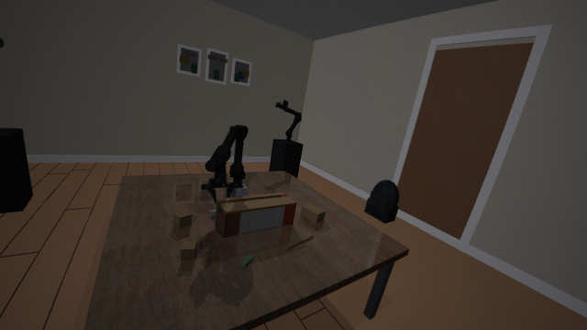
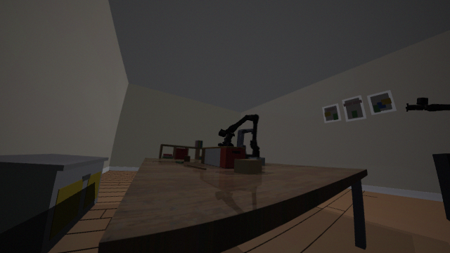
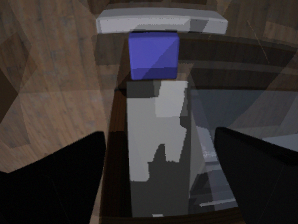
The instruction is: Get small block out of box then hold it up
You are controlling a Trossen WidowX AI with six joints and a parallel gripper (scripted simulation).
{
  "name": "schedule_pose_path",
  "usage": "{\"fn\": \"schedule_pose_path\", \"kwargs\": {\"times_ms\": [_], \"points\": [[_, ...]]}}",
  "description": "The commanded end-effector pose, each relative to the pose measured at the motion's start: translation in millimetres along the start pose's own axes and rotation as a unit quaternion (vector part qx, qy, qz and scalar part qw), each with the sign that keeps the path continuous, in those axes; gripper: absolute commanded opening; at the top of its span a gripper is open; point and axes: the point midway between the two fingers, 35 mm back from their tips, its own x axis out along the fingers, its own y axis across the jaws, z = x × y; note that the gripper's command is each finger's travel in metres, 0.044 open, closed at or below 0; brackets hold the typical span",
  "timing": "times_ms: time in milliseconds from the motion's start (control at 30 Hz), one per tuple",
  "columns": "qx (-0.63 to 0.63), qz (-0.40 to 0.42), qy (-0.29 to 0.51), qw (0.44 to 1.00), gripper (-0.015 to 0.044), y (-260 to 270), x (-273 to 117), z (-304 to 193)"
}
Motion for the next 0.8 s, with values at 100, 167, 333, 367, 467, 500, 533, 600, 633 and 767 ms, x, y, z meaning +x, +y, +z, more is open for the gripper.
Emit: {"fn": "schedule_pose_path", "kwargs": {"times_ms": [100,167,333,367,467,500,533,600,633,767], "points": [[0.003,-0.003,0.001,1.0,0.0285,-4.5,17.1,10.9],[0.003,-0.003,0.001,1.0,0.0285,-4.1,20.0,11.8],[0.003,-0.003,0.001,1.0,0.0285,-3.1,27.7,14.5],[0.003,-0.002,0.001,1.0,0.0285,-3.0,29.2,15.0],[0.003,-0.002,0.001,1.0,0.0285,-2.5,33.8,16.7],[0.003,-0.002,0.001,1.0,0.0285,-2.4,35.3,17.3],[0.003,-0.002,0.001,1.0,0.0285,-2.2,36.8,17.9],[0.003,-0.002,0.001,1.0,0.0285,-2.0,39.8,19.1],[0.003,-0.002,0.001,1.0,0.0285,-1.9,41.3,19.7],[0.003,-0.002,0.001,1.0,0.0285,-1.6,47.2,22.3]]}}
